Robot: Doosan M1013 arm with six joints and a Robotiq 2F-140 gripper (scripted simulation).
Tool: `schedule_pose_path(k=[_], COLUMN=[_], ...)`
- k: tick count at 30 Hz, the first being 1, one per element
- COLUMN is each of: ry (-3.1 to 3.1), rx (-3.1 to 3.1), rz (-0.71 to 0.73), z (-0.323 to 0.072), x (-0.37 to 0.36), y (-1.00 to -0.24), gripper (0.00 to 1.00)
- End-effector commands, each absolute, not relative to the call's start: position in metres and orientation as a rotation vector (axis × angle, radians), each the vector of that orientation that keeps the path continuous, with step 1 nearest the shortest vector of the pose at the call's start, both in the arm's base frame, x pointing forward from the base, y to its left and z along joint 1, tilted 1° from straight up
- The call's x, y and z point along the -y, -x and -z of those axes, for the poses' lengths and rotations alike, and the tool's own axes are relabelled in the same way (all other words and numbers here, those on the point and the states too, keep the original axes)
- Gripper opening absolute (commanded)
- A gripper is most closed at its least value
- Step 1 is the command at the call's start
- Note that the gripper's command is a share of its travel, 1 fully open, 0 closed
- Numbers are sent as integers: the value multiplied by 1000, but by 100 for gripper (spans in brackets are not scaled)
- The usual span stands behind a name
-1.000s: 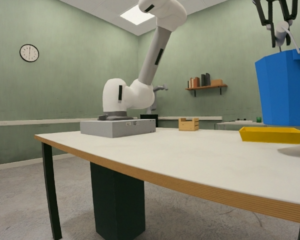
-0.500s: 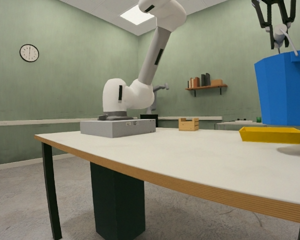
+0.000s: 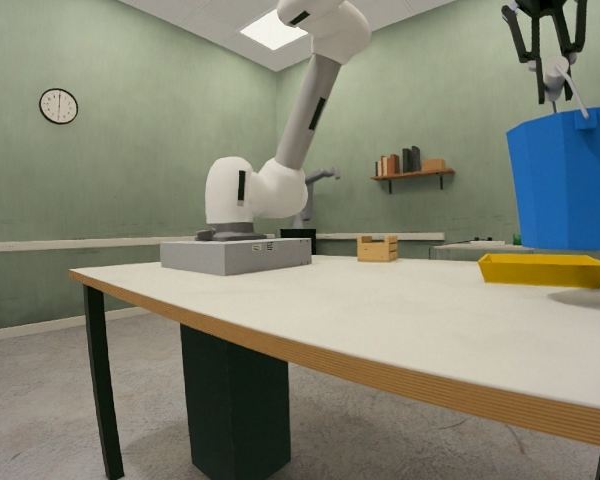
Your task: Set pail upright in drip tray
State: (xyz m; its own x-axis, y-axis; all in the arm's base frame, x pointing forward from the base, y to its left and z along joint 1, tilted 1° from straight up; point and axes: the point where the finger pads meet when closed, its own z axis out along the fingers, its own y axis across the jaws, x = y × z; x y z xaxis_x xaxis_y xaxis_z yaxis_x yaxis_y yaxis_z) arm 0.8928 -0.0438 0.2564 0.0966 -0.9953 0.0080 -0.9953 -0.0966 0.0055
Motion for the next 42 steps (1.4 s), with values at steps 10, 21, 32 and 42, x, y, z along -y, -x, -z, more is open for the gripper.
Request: schedule_pose_path(k=[10, 21, 32, 42], ry=[-2320, -2321, -2321, -2320], rx=[2106, 2106, 2106, 2105], rz=[-18, -18, -18, -16], z=[-262, -261, -261, -261], x=[17, -12, -37, -60], y=[-885, -876, -869, -862], gripper=[10, 10, 10, 10])
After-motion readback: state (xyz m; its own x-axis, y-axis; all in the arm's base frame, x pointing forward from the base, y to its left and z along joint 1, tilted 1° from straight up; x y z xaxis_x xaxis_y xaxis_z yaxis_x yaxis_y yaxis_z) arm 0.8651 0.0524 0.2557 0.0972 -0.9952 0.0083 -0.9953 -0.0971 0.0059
